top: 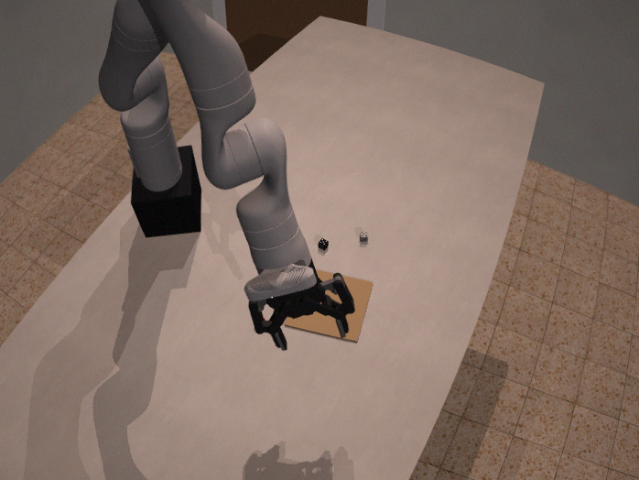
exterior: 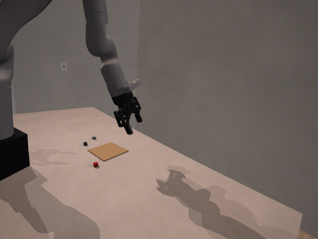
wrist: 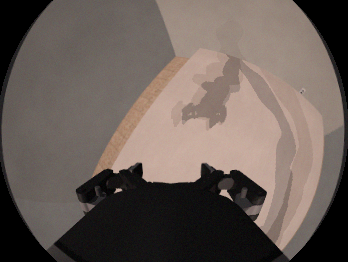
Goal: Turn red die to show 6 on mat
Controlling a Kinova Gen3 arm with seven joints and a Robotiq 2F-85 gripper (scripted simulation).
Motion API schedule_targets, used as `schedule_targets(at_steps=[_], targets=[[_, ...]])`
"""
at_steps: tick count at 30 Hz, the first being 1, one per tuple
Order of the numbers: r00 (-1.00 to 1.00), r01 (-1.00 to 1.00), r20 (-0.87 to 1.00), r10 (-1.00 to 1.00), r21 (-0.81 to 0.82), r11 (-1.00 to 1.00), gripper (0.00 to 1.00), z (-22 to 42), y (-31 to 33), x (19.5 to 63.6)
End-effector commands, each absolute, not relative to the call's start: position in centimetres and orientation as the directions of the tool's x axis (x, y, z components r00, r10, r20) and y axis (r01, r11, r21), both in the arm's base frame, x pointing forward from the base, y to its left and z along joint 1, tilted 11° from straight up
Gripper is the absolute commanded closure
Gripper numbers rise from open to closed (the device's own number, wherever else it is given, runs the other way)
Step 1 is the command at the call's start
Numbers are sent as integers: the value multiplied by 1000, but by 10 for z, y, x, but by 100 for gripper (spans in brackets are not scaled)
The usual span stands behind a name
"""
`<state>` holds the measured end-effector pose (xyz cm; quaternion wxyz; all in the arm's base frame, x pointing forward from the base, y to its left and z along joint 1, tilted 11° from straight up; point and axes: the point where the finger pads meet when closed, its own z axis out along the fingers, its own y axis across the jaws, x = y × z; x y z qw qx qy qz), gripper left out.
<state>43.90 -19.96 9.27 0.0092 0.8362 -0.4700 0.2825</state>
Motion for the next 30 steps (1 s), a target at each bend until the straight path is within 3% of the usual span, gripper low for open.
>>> schedule_targets(at_steps=[1,4,14,15,26,27,30], targets=[[402,-787,483,-778,-252,-563,0,94,-197,441],[444,-787,453,-773,-215,-578,0,85,-181,421],[444,-787,453,-773,-215,-578,0,85,-181,421],[483,-785,422,-767,-180,-593,0,78,-167,402],[483,-785,422,-767,-180,-593,0,78,-167,402],[518,-780,391,-761,-148,-608,0,72,-154,383],[518,-780,391,-761,-148,-608,0,72,-154,383]])
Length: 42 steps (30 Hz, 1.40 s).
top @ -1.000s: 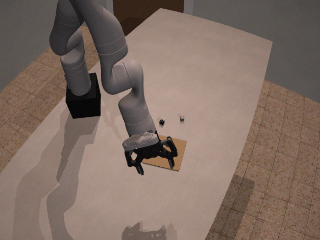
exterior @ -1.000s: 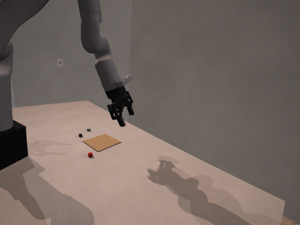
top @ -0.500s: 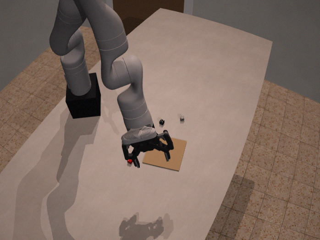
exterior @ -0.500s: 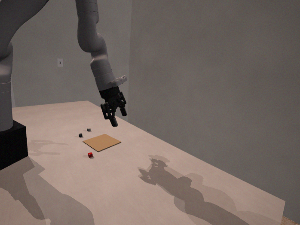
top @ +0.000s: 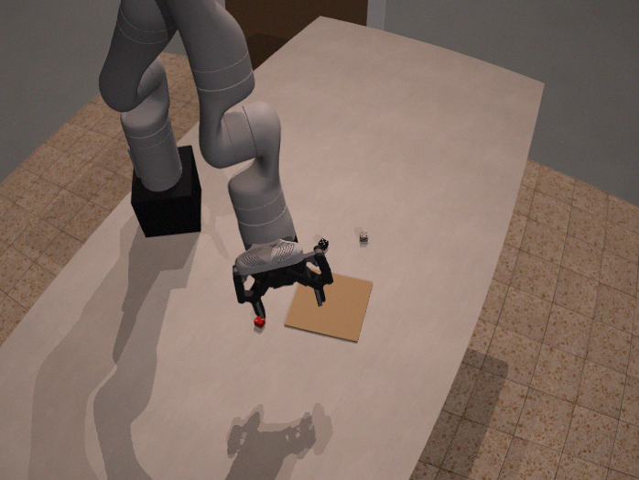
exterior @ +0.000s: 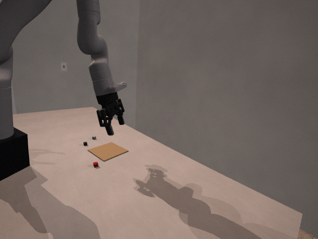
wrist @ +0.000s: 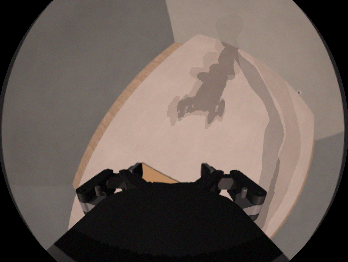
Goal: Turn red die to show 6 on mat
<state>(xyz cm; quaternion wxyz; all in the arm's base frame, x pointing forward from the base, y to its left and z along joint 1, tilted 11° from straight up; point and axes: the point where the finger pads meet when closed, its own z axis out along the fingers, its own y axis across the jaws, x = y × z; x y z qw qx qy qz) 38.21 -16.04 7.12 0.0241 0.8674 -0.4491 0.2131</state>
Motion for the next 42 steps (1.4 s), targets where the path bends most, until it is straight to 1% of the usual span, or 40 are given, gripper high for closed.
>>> schedule_targets(at_steps=[1,8,9,20,21,32,33,42], targets=[[518,-780,391,-761,-148,-608,0,72,-154,383],[518,-780,391,-761,-148,-608,0,72,-154,383],[549,-775,361,-754,-118,-621,0,67,-142,365],[549,-775,361,-754,-118,-621,0,67,-142,365],[576,-769,333,-747,-90,-633,0,63,-132,347],[576,-769,333,-747,-90,-633,0,63,-132,347],[600,-762,306,-740,-65,-645,0,60,-123,331],[600,-762,306,-740,-65,-645,0,60,-123,331]])
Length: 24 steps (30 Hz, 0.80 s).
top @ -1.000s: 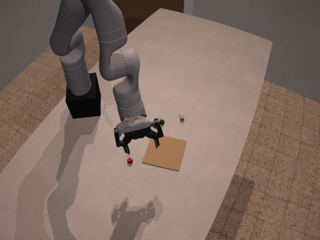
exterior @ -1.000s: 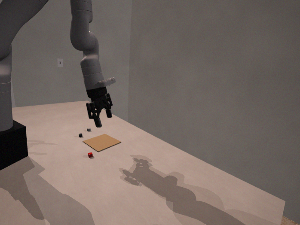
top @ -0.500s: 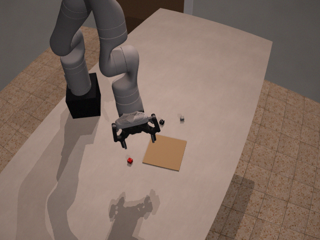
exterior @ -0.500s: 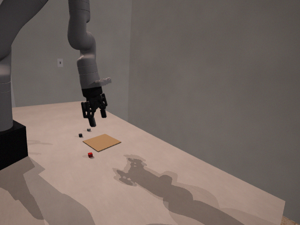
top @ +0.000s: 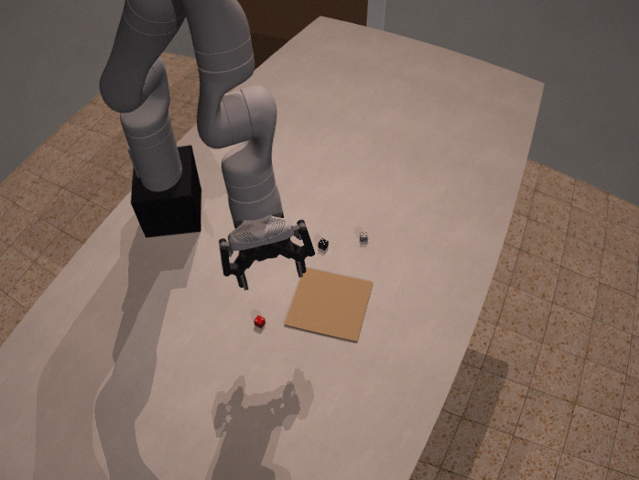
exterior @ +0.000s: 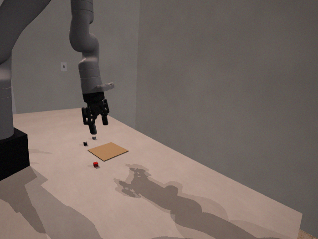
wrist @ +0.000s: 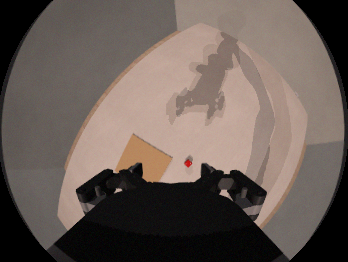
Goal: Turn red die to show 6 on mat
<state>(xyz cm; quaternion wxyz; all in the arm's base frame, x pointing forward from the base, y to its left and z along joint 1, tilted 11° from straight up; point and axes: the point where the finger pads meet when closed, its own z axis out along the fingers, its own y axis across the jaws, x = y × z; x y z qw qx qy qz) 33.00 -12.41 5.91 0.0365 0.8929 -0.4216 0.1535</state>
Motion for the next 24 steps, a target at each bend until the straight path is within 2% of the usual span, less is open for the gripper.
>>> schedule_targets(at_steps=[1,2,12,13,23,24], targets=[[600,-762,306,-740,-65,-645,0,60,-123,331],[619,-755,282,-733,-43,-654,0,57,-115,316],[619,-755,282,-733,-43,-654,0,57,-115,316],[636,-748,260,-727,-24,-663,0,55,-109,303],[636,-748,260,-727,-24,-663,0,55,-109,303],[649,-742,241,-722,-9,-670,0,54,-104,292]])
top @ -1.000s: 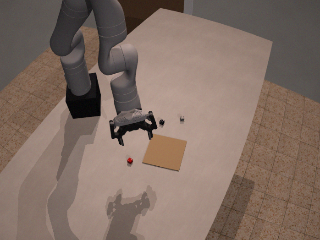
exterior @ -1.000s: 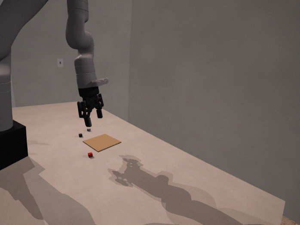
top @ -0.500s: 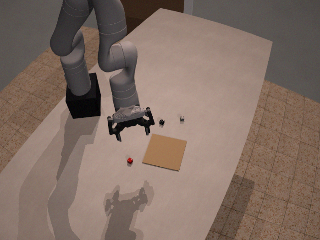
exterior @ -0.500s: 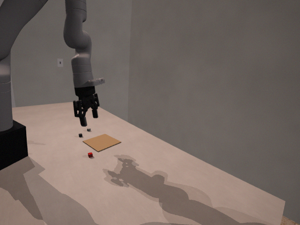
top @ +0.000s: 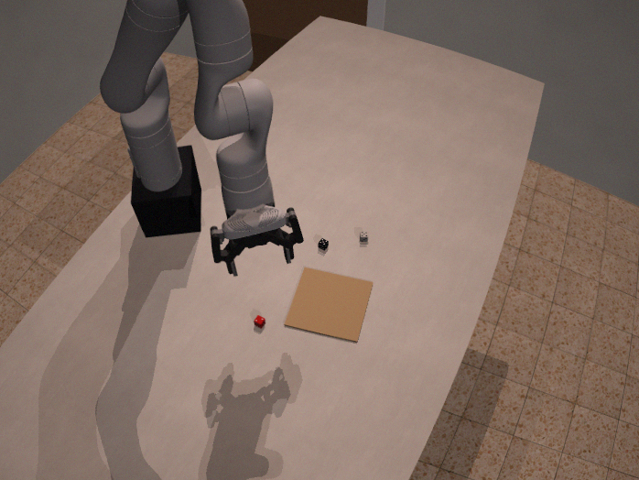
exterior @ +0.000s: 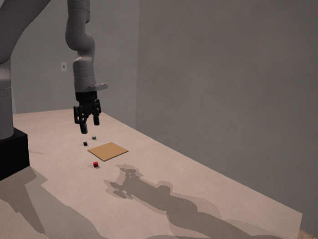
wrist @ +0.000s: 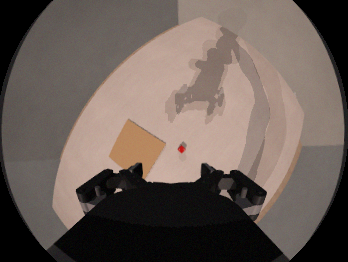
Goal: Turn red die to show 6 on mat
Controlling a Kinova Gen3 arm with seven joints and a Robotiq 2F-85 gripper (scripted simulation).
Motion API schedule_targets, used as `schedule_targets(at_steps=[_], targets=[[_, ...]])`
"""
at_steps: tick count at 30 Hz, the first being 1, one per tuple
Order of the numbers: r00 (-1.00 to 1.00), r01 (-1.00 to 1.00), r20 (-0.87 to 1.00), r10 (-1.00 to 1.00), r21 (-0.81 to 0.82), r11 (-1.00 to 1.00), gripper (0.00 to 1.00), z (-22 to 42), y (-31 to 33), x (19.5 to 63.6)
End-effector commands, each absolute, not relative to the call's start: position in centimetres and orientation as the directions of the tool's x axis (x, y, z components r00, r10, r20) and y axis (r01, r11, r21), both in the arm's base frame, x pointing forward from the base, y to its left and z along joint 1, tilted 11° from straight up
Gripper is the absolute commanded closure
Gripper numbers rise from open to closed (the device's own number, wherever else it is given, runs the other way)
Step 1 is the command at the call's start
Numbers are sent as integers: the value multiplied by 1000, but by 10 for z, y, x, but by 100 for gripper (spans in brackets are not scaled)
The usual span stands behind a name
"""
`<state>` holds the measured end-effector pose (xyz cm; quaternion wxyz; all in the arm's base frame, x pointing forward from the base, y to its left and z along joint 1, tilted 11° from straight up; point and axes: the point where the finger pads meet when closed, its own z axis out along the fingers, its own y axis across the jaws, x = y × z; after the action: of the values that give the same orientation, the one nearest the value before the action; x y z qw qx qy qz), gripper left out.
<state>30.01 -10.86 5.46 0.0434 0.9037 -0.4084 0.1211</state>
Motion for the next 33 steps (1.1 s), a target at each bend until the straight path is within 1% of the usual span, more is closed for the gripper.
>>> schedule_targets(at_steps=[1,9,10,18,19,26,33], targets=[[649,-742,241,-722,-9,-670,0,54,-104,292],[649,-742,241,-722,-9,-670,0,54,-104,292],[660,-737,225,-717,5,-676,0,53,-99,282],[660,-737,225,-717,5,-676,0,53,-99,282],[668,-732,212,-713,15,-681,0,52,-96,275],[668,-732,212,-713,15,-681,0,52,-96,275],[678,-726,195,-709,28,-687,0,52,-92,265]])
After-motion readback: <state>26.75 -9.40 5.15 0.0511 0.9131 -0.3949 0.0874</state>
